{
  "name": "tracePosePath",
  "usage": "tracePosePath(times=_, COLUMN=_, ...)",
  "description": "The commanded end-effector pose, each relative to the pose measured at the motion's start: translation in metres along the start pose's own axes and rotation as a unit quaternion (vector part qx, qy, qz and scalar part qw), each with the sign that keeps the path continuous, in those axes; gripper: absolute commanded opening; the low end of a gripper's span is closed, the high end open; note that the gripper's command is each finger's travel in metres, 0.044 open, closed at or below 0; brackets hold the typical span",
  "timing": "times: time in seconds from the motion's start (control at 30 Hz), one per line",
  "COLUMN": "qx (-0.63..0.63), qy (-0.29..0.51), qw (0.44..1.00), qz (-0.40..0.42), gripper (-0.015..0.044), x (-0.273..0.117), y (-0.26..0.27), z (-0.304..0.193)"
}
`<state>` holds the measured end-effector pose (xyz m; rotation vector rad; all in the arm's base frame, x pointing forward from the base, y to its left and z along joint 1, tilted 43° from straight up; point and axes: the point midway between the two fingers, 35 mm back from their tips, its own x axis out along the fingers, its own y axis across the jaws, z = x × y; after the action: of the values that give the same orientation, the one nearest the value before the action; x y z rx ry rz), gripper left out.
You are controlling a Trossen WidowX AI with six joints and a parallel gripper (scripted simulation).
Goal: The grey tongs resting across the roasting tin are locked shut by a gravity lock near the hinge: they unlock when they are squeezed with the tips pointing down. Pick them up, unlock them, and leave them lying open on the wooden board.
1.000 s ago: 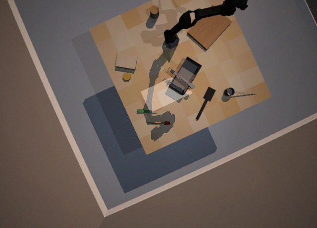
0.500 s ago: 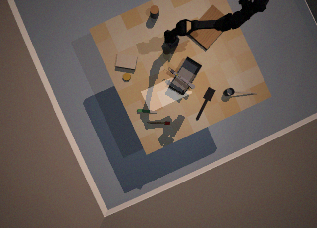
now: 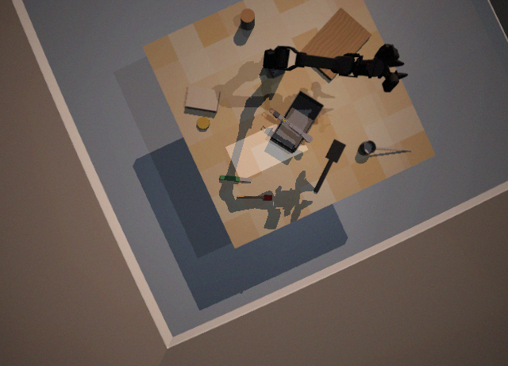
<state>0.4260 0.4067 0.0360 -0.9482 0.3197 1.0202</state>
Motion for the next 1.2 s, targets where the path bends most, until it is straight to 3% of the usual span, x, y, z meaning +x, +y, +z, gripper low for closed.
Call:
tracePosePath(times=0.0, qx=0.079, qy=0.13, qw=0.988, qz=-0.016, gripper=0.026, x=-0.018, y=-0.006, z=-0.068)
tracePosePath(times=0.3, qx=0.203, qy=0.393, qw=0.892, qz=-0.089, gripper=0.026, x=-0.1, y=-0.008, z=-0.199)
tracePosePath(times=0.7, qx=0.211, qy=0.666, qw=0.681, qz=-0.221, gripper=0.026, x=-0.268, y=-0.002, z=-0.303)
tracePosePath(times=0.9, qx=0.153, qy=0.742, qw=0.592, qz=-0.276, gripper=0.026, x=-0.345, y=-0.005, z=-0.319)
tracePosePath(times=1.17, qx=0.151, qy=0.744, qw=0.589, qz=-0.277, gripper=0.026, x=-0.35, y=-0.005, z=-0.319)
